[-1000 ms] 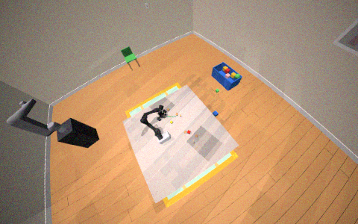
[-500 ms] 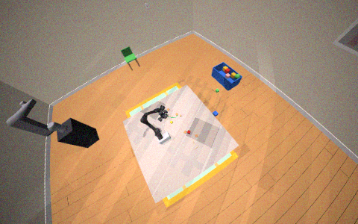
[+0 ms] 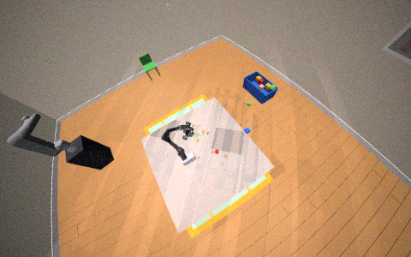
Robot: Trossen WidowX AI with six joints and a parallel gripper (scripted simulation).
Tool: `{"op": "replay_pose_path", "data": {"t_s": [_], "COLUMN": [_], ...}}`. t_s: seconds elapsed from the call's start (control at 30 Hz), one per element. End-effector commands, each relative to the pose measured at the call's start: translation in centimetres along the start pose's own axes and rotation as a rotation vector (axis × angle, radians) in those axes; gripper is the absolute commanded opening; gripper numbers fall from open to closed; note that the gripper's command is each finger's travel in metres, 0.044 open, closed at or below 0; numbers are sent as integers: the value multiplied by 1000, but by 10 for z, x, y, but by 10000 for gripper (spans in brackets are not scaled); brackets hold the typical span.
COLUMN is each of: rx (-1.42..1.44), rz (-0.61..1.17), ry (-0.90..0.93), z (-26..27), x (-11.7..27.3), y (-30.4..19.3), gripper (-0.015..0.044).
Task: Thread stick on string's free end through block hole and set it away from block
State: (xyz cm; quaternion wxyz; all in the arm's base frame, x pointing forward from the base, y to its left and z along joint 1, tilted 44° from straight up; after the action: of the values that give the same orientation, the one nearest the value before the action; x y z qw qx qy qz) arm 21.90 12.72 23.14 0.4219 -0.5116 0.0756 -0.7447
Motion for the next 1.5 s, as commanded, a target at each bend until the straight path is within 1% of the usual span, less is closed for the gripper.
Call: {"op": "replay_pose_path", "data": {"t_s": [0.0,0.87,1.47], "rx": [-3,-6,-6], "rz": [4,12,12], "ry": [-8,-3,-3], "z": [-3,-14,-18], "x": [-2,-1,-2], "y": [8,42,52], "gripper": [0,0,0]}}
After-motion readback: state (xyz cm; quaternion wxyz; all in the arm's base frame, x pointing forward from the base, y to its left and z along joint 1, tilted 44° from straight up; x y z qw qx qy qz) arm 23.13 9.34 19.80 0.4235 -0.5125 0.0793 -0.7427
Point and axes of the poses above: the point midway between the two fingers, 35 mm back from their tips, its own x axis back along the fingers, its own z axis across the jaws, y = z × x, the point moved 9 cm from there along x, back along the fingers, and after that the axes turned 13 degrees about x, right-handed, at the moved point
